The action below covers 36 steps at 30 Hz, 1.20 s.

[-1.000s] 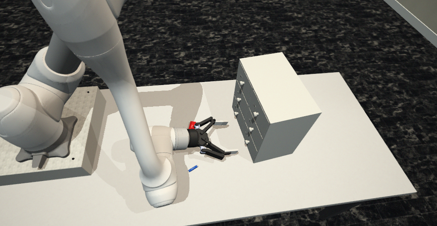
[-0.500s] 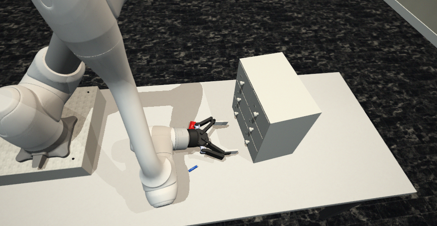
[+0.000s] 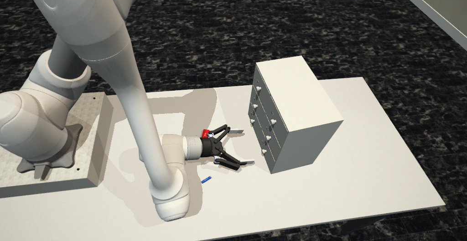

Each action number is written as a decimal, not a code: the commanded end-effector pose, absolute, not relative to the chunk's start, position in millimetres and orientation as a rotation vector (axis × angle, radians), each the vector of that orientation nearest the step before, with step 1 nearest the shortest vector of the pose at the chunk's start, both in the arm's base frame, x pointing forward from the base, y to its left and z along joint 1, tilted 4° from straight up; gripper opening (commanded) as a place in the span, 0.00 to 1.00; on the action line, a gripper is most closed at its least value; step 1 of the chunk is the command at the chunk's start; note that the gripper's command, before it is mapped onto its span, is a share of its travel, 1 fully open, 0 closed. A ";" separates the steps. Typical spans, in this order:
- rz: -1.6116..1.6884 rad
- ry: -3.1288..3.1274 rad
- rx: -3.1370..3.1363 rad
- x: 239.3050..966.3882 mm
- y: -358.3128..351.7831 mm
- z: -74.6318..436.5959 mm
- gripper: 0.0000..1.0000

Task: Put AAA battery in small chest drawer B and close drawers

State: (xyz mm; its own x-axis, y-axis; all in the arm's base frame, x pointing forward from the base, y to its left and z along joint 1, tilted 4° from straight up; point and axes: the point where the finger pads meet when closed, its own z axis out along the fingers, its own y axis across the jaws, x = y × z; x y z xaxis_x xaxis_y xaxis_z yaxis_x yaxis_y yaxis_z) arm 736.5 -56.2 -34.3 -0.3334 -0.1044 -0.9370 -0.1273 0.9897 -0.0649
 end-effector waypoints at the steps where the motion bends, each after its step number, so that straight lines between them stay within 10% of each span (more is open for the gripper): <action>1: 0.023 1.914 -0.166 736.6 -56.2 -34.1 1.00; 36: 0.023 1.914 -0.166 736.4 -54.9 -14.3 1.00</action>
State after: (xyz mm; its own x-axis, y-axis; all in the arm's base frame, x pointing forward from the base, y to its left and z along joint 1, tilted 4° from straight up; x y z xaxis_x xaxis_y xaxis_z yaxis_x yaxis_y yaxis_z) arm 736.5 -55.5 -23.4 -0.3331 -0.1044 -0.9371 -0.1273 0.9897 -0.0651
